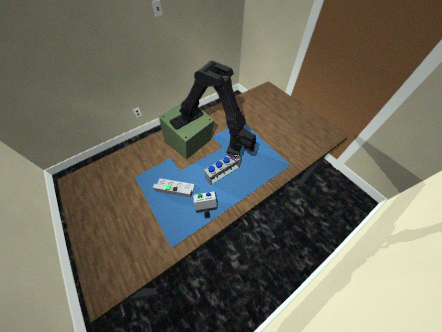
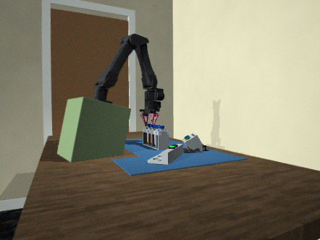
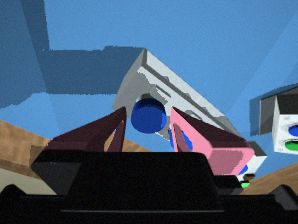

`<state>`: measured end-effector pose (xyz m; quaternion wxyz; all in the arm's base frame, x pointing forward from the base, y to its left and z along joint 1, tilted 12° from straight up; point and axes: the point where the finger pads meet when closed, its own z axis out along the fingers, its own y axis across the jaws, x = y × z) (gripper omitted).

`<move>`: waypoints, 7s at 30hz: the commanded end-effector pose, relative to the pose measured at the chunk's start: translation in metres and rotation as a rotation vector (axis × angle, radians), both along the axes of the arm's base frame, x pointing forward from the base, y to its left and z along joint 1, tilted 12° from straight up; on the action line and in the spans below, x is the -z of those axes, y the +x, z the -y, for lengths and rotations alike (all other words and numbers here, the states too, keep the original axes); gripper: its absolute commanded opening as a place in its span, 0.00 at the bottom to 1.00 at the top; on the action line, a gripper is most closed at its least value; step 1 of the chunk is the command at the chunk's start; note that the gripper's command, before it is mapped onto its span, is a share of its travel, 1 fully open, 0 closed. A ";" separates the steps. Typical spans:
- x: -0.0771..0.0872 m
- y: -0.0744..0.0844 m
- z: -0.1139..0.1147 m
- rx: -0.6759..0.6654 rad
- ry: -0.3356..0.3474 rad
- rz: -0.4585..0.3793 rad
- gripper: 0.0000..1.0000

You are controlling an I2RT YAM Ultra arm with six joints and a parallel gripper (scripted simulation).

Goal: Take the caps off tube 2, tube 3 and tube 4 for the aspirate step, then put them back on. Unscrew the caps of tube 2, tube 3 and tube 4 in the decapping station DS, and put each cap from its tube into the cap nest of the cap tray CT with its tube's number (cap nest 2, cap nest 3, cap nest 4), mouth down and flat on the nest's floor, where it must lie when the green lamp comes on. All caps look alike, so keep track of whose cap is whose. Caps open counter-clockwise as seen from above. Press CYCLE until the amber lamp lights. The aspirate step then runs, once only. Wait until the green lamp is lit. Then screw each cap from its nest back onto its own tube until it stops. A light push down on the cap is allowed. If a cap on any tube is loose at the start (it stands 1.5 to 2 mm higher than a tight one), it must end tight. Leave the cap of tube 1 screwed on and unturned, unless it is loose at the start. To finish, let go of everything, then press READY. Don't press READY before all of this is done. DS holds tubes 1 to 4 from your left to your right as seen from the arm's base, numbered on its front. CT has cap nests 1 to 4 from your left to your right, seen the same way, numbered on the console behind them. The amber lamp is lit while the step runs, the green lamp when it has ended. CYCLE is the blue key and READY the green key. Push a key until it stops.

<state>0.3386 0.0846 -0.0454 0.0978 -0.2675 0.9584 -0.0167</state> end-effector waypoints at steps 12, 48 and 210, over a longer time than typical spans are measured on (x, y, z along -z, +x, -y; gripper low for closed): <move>-0.006 0.006 -0.001 -0.780 -0.159 0.041 0.49; -0.007 0.005 -0.001 -0.842 -0.173 0.042 0.00; -0.052 0.019 0.141 1.039 0.223 0.000 0.00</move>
